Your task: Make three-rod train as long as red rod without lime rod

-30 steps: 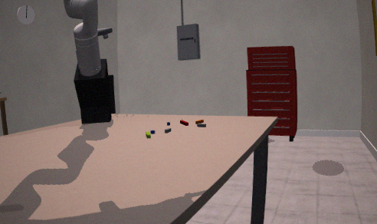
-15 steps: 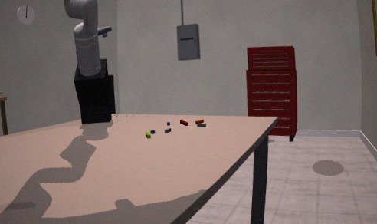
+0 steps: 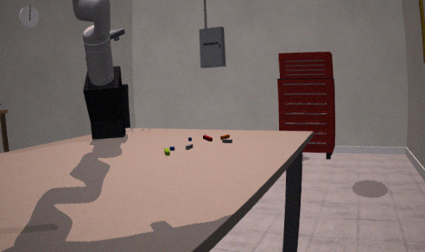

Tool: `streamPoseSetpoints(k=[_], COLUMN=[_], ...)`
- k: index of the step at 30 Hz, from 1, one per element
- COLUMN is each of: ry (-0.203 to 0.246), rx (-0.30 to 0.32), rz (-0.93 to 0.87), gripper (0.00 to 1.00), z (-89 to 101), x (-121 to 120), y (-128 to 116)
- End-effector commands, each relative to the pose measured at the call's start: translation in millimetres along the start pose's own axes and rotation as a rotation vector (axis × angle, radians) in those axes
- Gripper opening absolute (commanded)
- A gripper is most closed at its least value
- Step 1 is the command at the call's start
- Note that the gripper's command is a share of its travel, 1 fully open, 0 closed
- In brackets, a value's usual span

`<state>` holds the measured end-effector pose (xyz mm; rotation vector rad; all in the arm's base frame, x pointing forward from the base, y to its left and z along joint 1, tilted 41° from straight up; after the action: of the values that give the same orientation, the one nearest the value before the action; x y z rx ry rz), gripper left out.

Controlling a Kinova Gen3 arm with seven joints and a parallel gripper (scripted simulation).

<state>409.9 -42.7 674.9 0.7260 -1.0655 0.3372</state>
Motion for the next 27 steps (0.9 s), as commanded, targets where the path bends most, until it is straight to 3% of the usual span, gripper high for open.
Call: streamPoseSetpoints(k=[1, 4, 5, 16, 17, 24, 25, 27], ry=[0.003, 0.003, 0.001, 0.001, 0.0, 0.0, 0.0, 0.0], rx=[0.0, 0.0, 0.002, 0.002, 0.005, 0.005, 0.006, 0.006], rz=[0.007, 0.007, -0.024, -0.024, -0.056, -0.056, -0.09, -0.09], gripper=[1.0, 1.0, 1.0, 1.0, 1.0, 1.0, 1.0, 1.0], z=[-2.0, -2.0, -14.4, -14.4, -27.2, -27.2, -40.2, -40.2], x=[0, 0, 2, 2, 3, 3, 3, 3], y=[5, 5, 16, 16, 28, 28, 39, 39])
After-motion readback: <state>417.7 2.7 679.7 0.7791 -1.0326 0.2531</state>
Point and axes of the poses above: the point where the finger pads meet when closed, its own z axis back along the fingers, its own x axis across the jaws, y = z × x, the point moved 5 cm from there along z, back along the fingers, and after that the axes turned 2 degrees about -z, right-handed, at the moved point
